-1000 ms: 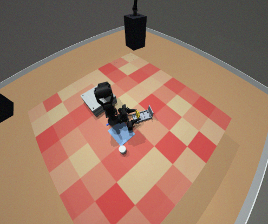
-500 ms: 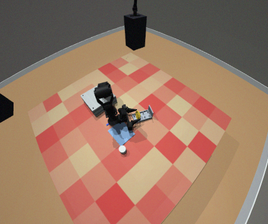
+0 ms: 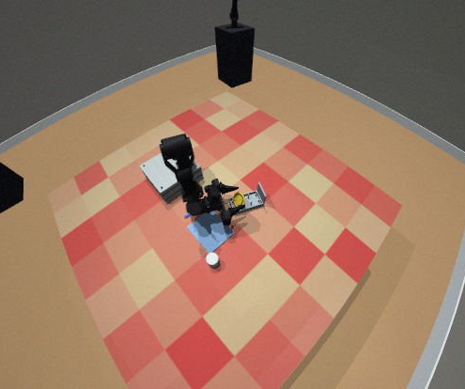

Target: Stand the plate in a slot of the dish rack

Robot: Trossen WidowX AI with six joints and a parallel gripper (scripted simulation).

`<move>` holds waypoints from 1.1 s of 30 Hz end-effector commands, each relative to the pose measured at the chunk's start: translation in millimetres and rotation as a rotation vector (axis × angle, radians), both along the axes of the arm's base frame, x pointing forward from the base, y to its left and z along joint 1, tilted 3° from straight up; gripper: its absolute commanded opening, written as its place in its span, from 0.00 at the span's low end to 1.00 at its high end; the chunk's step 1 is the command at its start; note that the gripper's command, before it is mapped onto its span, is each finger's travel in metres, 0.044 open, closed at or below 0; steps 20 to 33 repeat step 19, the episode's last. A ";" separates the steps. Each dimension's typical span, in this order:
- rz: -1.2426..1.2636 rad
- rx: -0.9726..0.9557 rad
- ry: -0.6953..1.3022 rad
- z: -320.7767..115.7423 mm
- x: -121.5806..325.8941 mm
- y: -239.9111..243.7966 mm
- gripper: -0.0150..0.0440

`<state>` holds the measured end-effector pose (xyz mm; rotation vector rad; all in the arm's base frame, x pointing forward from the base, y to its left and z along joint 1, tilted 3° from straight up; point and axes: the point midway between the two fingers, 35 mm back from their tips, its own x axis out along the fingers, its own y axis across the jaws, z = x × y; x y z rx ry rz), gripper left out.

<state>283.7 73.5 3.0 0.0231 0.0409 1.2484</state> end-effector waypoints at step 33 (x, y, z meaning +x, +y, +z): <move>-0.062 -0.013 -0.024 88.2 28.9 -10.5 0.93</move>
